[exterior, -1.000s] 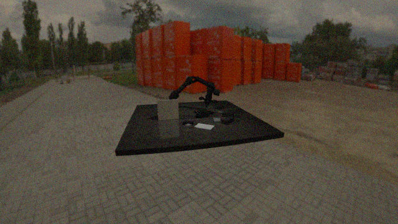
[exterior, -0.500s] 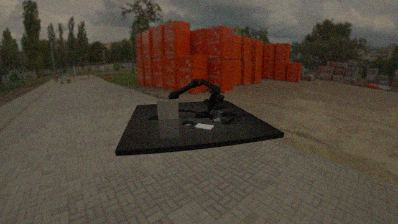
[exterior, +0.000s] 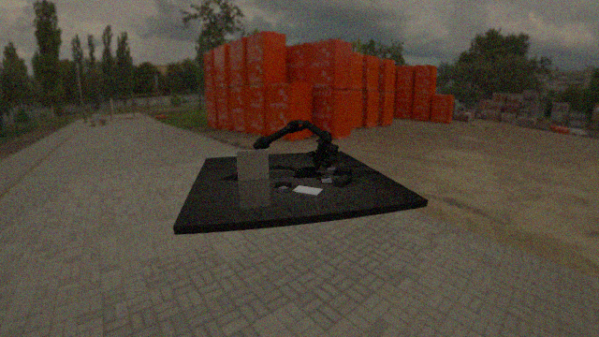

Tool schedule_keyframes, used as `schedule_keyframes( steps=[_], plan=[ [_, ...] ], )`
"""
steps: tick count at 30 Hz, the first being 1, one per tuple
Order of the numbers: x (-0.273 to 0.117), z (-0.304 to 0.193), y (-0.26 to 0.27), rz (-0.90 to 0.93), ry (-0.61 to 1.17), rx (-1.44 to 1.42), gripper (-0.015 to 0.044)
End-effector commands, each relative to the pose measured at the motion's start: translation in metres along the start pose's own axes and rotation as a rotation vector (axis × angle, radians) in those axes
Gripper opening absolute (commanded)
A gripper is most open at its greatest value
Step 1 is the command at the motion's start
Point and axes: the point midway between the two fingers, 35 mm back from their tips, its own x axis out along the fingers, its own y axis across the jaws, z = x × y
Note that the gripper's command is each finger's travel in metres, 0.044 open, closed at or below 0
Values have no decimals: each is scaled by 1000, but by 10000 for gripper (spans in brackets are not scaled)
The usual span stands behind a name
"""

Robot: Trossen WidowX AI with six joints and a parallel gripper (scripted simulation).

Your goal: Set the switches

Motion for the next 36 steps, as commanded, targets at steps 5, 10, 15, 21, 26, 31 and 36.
schedule_keyframes(
  steps=[5,10,15,21,26,31,36],
  plan=[
    [13,-1,-3,7,-3,8,0],
    [21,-1,-6,7,-3,8,0],
    [29,-1,-8,8,-4,8,0],
    [34,-1,-9,9,-4,8,0],
    [34,-1,-8,9,-4,8,0],
    [35,-1,-6,9,-4,8,0],
    [36,-1,-4,9,-4,8,0]
  ],
)
